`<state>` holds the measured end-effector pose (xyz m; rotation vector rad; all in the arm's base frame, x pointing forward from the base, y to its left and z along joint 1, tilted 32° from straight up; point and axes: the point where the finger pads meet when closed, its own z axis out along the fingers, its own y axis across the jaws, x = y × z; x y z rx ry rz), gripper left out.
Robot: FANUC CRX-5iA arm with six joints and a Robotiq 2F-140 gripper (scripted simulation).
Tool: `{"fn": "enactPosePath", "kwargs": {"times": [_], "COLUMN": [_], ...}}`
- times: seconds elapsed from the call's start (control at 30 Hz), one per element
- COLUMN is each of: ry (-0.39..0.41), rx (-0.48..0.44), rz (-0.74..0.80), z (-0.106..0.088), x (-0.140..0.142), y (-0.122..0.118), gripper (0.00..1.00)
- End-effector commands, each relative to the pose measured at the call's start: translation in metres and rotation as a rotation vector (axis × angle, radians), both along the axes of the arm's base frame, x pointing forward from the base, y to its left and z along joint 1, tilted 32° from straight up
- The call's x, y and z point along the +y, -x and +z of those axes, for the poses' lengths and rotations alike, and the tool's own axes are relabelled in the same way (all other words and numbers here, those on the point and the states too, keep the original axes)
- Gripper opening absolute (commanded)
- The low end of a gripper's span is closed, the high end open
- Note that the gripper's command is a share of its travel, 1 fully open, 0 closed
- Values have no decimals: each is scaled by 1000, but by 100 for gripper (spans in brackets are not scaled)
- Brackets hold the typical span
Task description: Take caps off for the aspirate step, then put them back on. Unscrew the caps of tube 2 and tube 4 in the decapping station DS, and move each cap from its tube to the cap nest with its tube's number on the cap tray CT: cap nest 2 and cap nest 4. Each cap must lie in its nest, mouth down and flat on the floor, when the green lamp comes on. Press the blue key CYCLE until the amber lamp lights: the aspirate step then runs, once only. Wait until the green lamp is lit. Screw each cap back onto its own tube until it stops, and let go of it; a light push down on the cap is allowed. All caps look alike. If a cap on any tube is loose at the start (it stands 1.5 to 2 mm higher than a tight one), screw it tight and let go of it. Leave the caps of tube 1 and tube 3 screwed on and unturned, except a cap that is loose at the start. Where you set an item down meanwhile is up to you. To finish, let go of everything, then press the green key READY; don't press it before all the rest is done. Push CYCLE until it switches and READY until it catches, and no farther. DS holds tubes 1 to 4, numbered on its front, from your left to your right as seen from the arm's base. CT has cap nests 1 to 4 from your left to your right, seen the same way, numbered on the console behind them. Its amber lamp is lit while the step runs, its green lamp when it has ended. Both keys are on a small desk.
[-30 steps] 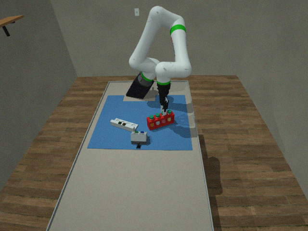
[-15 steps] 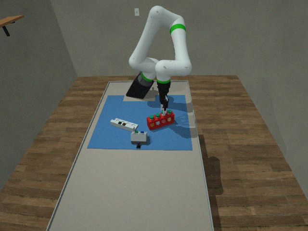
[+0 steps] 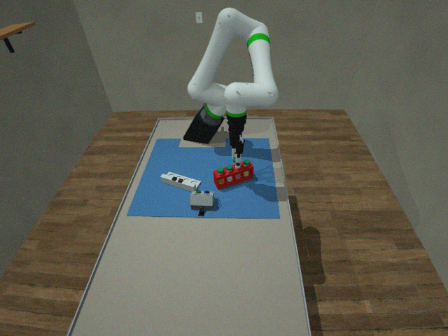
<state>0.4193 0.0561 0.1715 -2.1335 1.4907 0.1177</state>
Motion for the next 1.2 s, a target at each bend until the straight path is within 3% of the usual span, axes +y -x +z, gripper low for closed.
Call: {"fn": "enactPosePath", "kwargs": {"times": [0.0,0.4,0.83,0.9,1.17], "ry": [46,146,146,146,146], "rx": [-117,-327,-327,-327,-327], "rz": [214,593,593,593,593], "z": [-12,-36,-73,-73,-102], "x": [-21,-65,-130,-130,-181], "y": [0,1,3,3,4], "gripper": [0,0,0,0,0]}}
